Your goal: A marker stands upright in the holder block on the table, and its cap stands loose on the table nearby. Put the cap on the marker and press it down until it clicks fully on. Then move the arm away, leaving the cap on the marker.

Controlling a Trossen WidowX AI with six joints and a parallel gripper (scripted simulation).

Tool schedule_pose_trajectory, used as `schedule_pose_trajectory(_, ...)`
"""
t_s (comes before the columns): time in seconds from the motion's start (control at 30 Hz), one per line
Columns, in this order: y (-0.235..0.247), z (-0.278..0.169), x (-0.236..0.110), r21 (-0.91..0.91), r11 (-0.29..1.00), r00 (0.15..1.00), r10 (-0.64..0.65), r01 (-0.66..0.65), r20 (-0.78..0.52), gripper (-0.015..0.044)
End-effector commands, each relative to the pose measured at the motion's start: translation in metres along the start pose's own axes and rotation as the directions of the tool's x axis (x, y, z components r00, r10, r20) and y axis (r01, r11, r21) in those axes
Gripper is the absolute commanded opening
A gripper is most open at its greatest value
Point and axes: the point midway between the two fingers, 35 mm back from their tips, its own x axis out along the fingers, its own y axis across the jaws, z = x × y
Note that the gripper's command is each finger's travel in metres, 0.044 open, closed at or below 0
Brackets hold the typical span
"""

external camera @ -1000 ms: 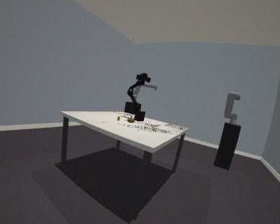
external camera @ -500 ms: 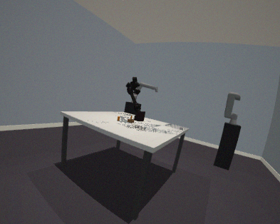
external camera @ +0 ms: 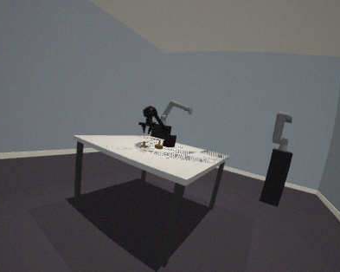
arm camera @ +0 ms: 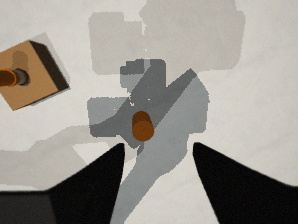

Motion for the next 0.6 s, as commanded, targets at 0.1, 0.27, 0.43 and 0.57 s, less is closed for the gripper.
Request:
schedule_pose_trajectory(0.1,0.004,-0.017,0.019,-0.044,0.995,0.995,0.085,-0.088,-0.058,0.0242)
schedule_pose_trajectory(0.27,0.007,-0.02,0.054,-0.044,0.995,0.995,0.084,-0.087,-0.059,0.0242)
schedule_pose_trajectory(0.43,0.007,-0.02,0.055,-0.044,0.995,0.995,0.084,-0.087,-0.059,0.0242)
schedule_pose_trajectory(0.57,0.008,-0.024,0.068,-0.044,0.995,0.995,0.084,-0.087,-0.06,0.0242)
